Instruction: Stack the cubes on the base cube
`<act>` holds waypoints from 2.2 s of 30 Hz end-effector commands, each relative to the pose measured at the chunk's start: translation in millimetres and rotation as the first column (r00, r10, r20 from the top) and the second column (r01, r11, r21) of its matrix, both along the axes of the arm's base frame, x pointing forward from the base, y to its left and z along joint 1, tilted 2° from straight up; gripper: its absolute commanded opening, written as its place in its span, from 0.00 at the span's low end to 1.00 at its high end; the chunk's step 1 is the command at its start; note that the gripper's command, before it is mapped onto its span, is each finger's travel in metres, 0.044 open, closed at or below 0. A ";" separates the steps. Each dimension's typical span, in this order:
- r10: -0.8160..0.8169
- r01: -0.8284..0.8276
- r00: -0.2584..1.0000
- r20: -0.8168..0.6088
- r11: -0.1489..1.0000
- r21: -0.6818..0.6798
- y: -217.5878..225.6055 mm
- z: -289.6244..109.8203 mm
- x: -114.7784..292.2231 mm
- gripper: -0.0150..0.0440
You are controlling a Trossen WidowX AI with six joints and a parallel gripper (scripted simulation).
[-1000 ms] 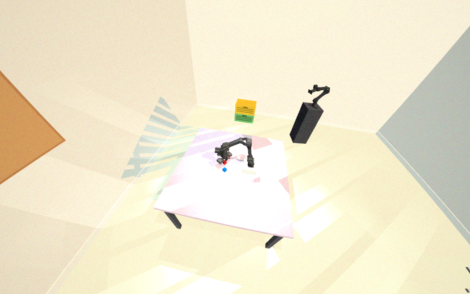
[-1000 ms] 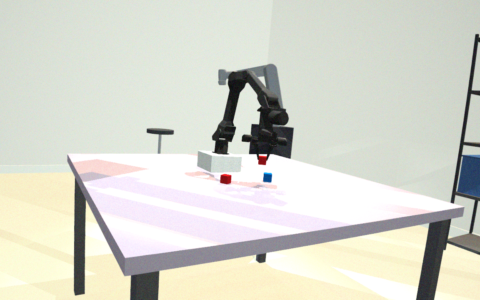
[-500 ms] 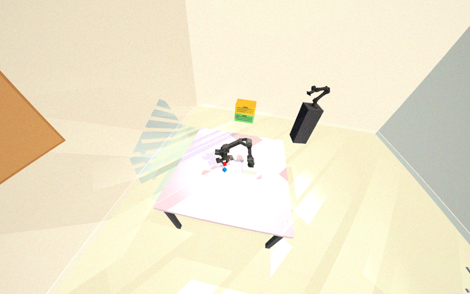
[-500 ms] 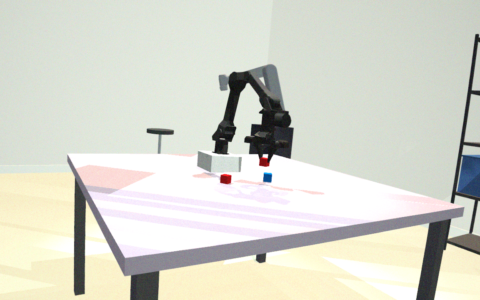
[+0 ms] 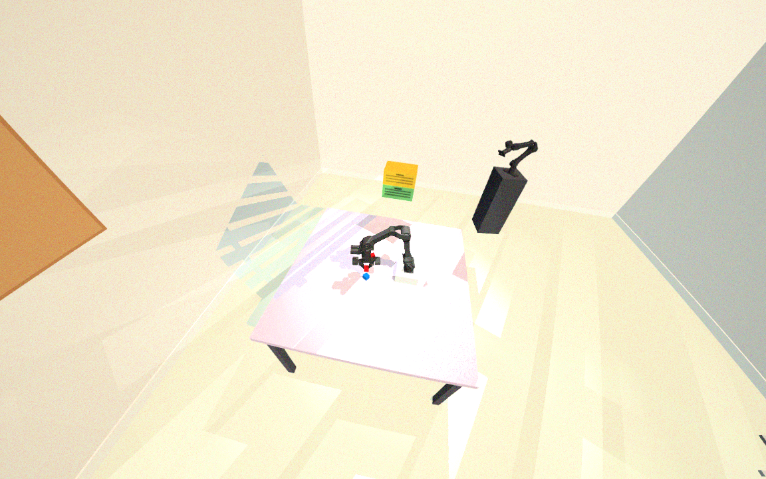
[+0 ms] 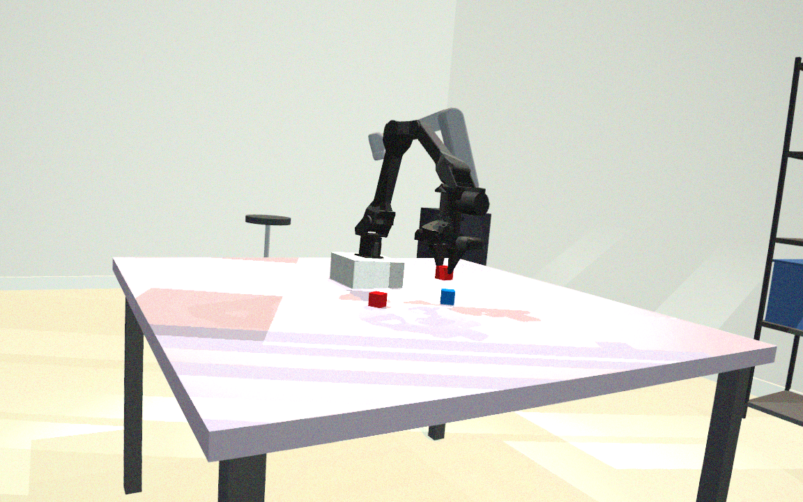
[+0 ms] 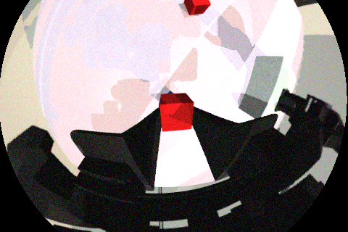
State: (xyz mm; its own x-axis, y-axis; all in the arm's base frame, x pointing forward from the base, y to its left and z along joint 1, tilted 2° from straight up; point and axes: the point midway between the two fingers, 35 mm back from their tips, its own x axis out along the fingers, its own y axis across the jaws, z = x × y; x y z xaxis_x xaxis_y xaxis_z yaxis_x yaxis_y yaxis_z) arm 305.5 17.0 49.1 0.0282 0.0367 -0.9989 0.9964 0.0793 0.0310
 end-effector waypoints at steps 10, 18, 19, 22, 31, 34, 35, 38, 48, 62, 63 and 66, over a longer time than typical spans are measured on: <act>-0.013 0.013 1.000 0.002 1.000 0.006 1.3 -3.7 0.6 0.43; -0.021 0.021 1.000 0.001 1.000 0.007 1.2 -23.7 0.8 0.43; -0.022 0.022 1.000 0.001 1.000 0.007 1.2 -25.6 0.8 0.43; -0.022 0.022 1.000 0.001 1.000 0.007 1.2 -27.1 0.7 0.43; -0.021 0.021 1.000 0.001 1.000 0.007 1.2 -27.5 0.7 0.43; -0.014 0.014 1.000 0.002 1.000 0.006 1.2 -28.7 0.7 0.43; -0.014 0.014 1.000 0.002 1.000 0.006 1.2 -28.7 0.7 0.43; -0.014 0.014 1.000 0.002 1.000 0.006 1.2 -28.7 0.7 0.43; -0.014 0.014 1.000 0.002 1.000 0.006 1.2 -28.7 0.7 0.57; -0.018 0.018 1.000 -0.001 1.000 0.000 -0.3 -15.7 -0.1 0.60; -0.018 0.018 1.000 -0.001 1.000 0.000 -0.3 -14.6 -0.1 0.60; -0.018 0.018 1.000 -0.001 1.000 0.000 -0.5 -11.1 -0.2 0.60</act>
